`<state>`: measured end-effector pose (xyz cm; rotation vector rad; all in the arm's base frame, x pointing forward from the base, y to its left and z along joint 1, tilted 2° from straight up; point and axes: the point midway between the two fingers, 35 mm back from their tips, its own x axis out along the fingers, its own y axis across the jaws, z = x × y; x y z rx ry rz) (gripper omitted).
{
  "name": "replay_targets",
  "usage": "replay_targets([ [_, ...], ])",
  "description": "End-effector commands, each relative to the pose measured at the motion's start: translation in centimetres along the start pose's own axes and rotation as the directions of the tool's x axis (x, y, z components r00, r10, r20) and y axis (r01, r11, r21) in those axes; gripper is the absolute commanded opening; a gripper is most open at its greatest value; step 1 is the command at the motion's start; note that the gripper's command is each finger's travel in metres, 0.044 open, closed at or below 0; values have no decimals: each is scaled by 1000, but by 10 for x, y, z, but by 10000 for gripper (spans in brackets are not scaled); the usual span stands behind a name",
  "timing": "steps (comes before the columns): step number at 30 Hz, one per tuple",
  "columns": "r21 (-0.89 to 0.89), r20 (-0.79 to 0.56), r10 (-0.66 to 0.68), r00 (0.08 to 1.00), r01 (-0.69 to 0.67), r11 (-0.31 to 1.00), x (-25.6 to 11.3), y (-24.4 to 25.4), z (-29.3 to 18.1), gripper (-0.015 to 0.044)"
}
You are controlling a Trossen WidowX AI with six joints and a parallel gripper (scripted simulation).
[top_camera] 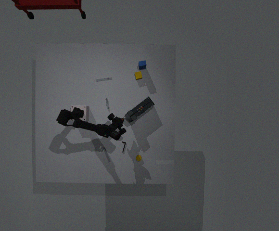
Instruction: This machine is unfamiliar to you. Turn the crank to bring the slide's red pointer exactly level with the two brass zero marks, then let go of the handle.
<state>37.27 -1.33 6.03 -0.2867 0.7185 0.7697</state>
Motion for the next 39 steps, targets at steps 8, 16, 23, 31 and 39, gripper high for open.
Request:
replay_targets([
  [8,-8,15,-15,1000,15,1000,-5,-8,4,0],
  [16,-8,15,-15,1000,15,1000,-5,-9,4,0],
  [23,-8,15,-15,1000,15,1000,-5,-10,4,0],
  [31,-8,15,-15,1000,15,1000,-5,-11,4,0],
  [39,-8,15,-15,1000,15,1000,-5,-12,4,0],
])
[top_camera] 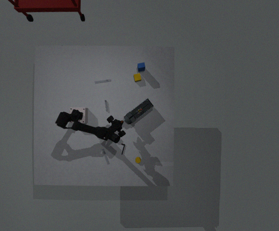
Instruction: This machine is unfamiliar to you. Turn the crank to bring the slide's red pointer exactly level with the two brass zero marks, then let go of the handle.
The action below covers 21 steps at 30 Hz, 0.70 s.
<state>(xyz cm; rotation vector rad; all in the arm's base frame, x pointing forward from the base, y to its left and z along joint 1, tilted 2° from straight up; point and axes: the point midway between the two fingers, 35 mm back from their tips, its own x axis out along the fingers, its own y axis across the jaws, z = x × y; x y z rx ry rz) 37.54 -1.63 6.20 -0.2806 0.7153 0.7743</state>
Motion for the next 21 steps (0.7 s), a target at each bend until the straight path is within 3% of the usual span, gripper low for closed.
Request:
replay_targets([
  [1,-10,10,-21,1000,21,1000,-4,-8,3,0],
  [21,-11,10,-21,1000,21,1000,-4,-11,3,0],
])
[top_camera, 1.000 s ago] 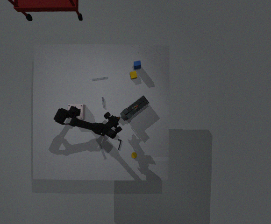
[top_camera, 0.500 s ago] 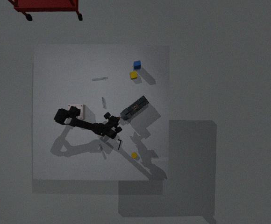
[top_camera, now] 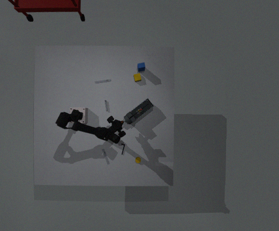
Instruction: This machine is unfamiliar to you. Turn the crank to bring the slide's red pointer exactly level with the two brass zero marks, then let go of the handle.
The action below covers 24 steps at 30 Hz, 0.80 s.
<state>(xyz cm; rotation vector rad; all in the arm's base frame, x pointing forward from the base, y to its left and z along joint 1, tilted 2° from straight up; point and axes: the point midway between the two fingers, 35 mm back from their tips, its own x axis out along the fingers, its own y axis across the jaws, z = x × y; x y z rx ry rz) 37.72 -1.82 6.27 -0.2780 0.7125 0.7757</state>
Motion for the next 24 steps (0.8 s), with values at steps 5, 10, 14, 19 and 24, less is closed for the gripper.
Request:
replay_targets([
  [5,-11,6,-22,1000,22,1000,-3,-9,3,0],
  [10,-11,6,-22,1000,22,1000,-3,-10,3,0],
  [14,-12,6,-22,1000,22,1000,-3,-12,3,0],
  [19,-12,6,-22,1000,22,1000,-3,-13,3,0],
  [24,-12,6,-22,1000,22,1000,-3,-15,2,0],
])
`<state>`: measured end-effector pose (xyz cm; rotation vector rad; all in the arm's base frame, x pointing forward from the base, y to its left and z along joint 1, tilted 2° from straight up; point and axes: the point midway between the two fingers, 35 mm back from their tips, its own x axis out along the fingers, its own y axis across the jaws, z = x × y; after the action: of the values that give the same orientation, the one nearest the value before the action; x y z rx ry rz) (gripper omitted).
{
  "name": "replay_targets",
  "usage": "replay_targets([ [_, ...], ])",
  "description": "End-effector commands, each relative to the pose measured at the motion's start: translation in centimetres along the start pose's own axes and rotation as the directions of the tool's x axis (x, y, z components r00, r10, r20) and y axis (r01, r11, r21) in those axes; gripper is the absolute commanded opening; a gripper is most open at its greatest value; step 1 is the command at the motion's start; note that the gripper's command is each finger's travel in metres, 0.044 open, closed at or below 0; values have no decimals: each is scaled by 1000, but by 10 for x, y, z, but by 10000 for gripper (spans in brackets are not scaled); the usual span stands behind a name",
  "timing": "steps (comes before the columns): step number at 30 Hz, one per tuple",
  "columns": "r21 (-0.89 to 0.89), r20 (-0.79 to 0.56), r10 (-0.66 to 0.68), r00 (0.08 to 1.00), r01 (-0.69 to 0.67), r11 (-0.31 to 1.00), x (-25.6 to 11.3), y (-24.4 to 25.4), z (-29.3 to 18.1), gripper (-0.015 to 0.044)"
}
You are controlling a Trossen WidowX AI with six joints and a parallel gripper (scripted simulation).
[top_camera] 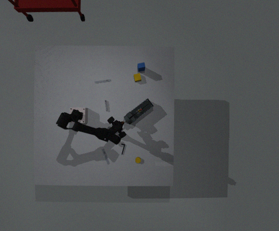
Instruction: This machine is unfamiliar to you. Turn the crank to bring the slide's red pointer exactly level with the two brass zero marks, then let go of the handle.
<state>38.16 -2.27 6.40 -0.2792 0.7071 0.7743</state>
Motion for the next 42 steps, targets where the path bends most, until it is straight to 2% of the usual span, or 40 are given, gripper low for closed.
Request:
replay_targets([
  [1,-10,2,-20,1000,20,1000,-2,-9,1,0],
  [42,-11,2,-21,1000,21,1000,10,-33,-10,0],
])
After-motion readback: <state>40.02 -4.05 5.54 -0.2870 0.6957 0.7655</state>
